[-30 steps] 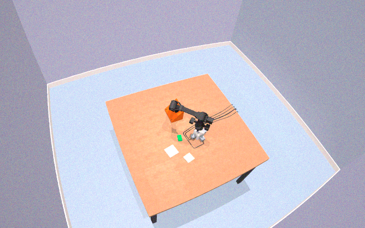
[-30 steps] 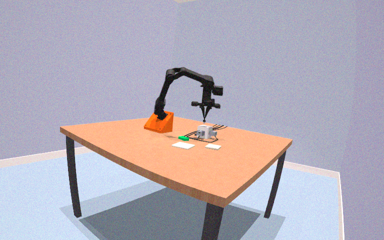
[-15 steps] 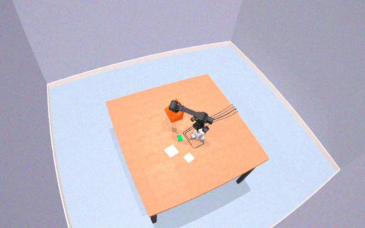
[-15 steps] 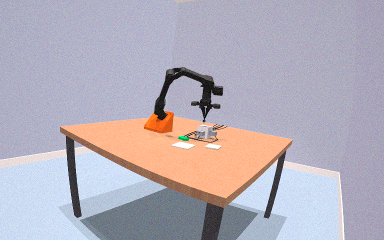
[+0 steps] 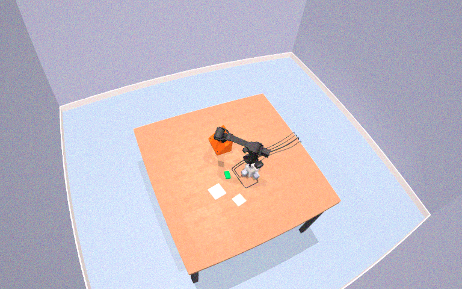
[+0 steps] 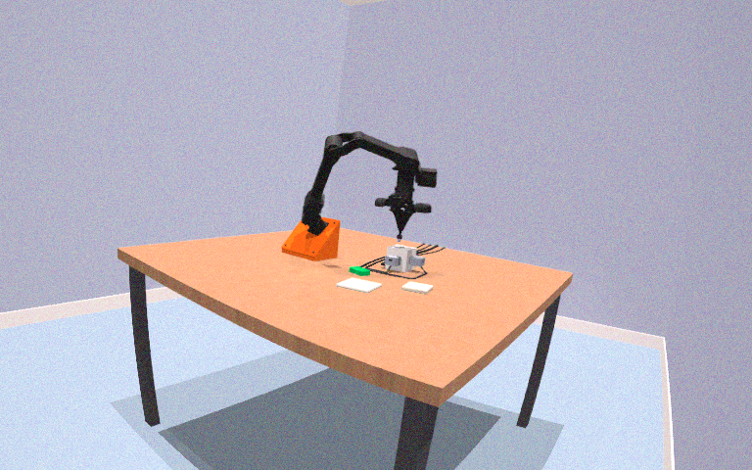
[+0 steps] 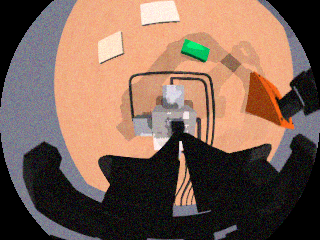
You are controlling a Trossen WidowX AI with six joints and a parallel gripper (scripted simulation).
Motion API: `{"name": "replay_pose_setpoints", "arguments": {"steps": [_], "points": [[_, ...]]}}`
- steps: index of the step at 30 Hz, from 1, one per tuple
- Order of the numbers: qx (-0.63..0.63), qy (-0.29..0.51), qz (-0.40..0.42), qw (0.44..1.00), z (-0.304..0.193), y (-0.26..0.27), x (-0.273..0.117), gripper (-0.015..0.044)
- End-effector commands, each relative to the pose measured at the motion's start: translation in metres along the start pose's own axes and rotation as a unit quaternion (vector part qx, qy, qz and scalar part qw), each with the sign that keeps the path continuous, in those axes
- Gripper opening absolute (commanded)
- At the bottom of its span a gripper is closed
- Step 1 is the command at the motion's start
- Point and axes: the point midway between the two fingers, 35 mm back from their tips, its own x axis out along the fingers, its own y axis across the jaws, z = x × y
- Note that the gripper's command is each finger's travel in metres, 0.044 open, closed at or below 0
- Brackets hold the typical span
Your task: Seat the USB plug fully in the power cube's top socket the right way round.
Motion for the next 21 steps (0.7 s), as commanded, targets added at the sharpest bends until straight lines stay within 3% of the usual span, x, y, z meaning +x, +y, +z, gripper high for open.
{"name": "replay_pose_setpoints", "arguments": {"steps": [1, 21], "points": [[0.005, 0.000, 0.000, 1.000, -0.0001, -0.0002, 0.0002, 0.0000], [0.001, 0.008, 0.000, 1.000, -0.0011, 0.0002, 0.0022, 0.0000]]}}
